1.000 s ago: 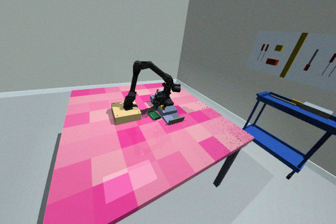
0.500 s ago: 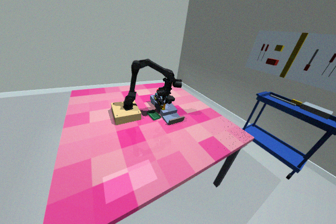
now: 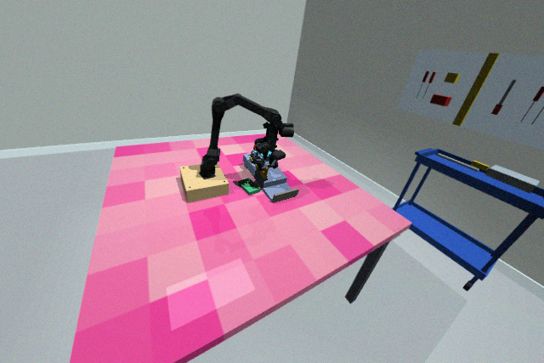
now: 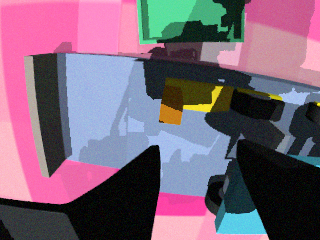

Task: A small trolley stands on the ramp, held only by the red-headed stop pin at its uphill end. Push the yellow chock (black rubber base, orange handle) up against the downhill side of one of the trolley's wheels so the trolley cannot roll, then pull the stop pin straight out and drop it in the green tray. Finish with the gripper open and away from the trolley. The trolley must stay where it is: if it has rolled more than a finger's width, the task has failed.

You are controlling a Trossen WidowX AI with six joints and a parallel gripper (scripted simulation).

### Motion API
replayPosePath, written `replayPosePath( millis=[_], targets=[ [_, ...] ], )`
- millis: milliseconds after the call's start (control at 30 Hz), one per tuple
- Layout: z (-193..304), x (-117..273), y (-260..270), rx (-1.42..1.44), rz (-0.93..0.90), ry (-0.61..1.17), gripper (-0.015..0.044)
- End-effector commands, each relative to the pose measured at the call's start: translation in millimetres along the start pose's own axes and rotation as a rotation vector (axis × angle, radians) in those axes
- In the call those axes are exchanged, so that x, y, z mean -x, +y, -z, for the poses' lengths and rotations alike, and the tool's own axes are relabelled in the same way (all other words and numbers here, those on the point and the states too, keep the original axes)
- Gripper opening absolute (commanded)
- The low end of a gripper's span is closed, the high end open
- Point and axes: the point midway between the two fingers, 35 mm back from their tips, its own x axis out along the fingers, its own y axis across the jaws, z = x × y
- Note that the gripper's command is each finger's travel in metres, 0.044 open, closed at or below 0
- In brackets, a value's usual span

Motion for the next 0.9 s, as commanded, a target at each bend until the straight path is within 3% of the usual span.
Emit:
replayPosePath(
  millis=[0,600,867],
  targets=[
    [19.1,10.5,-20.5,0.238,-0.011,0.044,0.0190],
    [58.7,21.9,-166.9,1.333,0.165,0.155,0.0190],
    [58.8,22.4,-171.8,1.368,0.171,0.160,0.0190]
  ],
)
